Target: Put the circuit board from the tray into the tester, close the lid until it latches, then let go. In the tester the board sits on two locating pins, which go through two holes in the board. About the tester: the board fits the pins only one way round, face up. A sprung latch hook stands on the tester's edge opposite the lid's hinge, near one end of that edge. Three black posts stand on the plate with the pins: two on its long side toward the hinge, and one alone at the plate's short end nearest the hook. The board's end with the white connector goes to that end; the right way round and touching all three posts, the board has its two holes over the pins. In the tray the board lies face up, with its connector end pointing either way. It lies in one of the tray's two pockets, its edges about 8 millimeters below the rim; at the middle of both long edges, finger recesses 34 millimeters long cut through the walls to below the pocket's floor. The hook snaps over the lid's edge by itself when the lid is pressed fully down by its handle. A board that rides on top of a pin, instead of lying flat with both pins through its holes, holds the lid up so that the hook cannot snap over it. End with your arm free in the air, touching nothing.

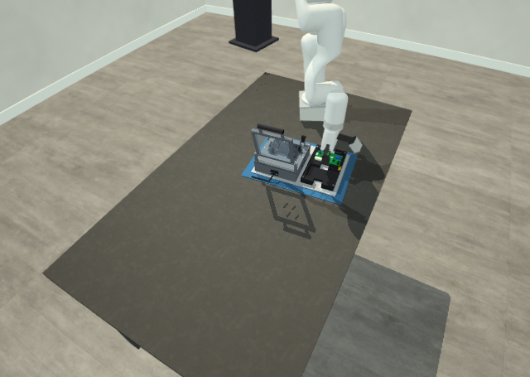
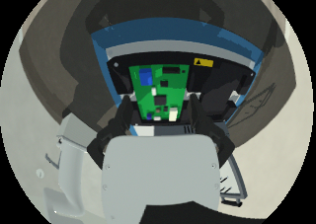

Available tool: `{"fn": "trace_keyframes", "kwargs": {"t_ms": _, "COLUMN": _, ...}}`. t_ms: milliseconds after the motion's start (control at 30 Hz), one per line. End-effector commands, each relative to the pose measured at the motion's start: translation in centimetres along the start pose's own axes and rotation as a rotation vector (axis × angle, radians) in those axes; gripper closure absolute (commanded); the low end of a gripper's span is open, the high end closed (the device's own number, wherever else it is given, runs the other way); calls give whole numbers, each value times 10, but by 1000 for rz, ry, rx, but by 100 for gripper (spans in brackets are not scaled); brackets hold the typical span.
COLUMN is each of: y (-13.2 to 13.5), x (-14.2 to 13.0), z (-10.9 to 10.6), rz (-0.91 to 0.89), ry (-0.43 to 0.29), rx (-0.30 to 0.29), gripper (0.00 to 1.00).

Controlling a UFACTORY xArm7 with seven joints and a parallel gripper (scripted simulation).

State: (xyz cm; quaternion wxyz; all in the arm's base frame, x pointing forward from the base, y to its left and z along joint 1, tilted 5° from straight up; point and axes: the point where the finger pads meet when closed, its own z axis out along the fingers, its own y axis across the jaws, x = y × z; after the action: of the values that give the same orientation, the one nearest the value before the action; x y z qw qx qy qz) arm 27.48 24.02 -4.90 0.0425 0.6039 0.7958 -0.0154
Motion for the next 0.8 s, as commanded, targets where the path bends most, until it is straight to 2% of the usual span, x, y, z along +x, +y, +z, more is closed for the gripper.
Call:
{"fn": "trace_keyframes", "kwargs": {"t_ms": 0, "y": 1, "x": 1, "z": 1, "rz": 0, "ry": 2, "rx": -3, "gripper": 0}}
{"fn": "trace_keyframes", "kwargs": {"t_ms": 767, "y": 1, "x": 1, "z": 10, "rz": 0, "ry": 2, "rx": -3, "gripper": 0}}
